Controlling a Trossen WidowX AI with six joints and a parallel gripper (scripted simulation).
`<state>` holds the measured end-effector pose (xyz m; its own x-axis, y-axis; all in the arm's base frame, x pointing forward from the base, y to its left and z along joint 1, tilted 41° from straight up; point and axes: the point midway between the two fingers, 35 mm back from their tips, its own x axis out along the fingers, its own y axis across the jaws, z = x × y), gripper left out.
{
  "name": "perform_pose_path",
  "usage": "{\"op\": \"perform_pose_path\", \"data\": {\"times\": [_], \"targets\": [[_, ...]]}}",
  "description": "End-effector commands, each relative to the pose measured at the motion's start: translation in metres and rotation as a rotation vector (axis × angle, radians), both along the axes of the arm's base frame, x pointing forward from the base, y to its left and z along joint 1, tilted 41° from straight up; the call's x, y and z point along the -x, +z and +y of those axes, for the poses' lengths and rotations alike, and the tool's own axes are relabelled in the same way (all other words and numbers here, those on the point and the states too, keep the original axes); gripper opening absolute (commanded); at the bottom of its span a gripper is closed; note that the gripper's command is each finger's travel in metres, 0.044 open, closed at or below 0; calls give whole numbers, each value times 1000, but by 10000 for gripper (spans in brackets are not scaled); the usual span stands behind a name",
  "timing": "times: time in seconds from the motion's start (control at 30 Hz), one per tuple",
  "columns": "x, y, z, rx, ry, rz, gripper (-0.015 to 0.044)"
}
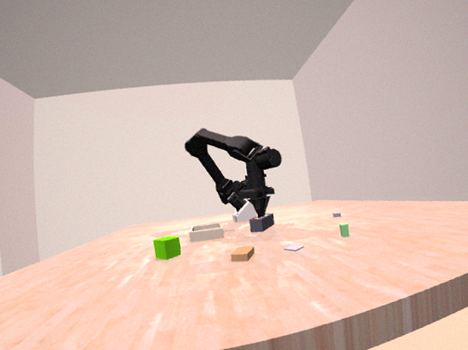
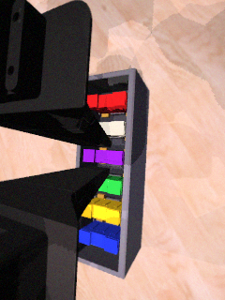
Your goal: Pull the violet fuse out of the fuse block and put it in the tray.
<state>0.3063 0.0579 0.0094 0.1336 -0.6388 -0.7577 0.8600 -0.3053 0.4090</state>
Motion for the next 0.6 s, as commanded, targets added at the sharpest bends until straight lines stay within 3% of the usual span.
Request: {"op": "perform_pose_path", "data": {"times": [0.0,0.27,0.57], "targets": [[0,0,0,0,0,0,57],[0,0,0,0,0,0,3],[0,2,2,0,0,0,0]]}}
